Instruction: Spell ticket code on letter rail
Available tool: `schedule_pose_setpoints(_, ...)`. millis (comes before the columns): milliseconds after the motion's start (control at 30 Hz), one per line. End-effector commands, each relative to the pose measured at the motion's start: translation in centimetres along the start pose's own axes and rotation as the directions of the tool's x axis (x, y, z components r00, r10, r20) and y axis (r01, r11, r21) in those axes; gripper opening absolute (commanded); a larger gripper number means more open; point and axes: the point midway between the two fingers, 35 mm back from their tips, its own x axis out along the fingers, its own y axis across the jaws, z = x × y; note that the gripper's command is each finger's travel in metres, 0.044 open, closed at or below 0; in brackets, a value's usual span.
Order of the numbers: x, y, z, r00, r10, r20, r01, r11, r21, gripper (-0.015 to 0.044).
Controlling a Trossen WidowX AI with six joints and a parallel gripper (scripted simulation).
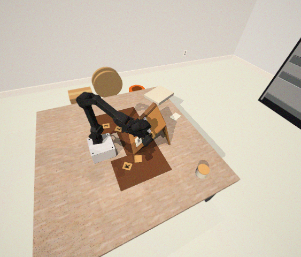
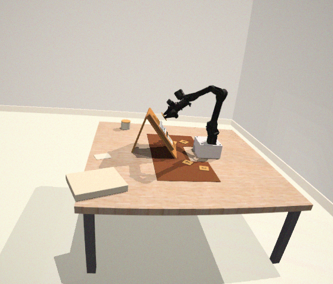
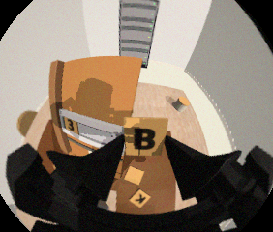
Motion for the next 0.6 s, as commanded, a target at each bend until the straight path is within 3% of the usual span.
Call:
schedule_pose_setpoints(0, -0.2, -1.4, -1.8, 1.000, -0.008, -0.005, 0.008, 0.998, 0.059, 0.0000)
schedule_pose_setpoints(400, -1.7, -5.1, -5.7, 0.998, -0.056, 0.002, 0.054, 0.980, 0.190, 0.0000)
schedule_pose_setpoints(567, -0.5, -5.3, -5.7, 0.998, -0.055, 0.002, 0.054, 0.980, 0.190, 0.0000)
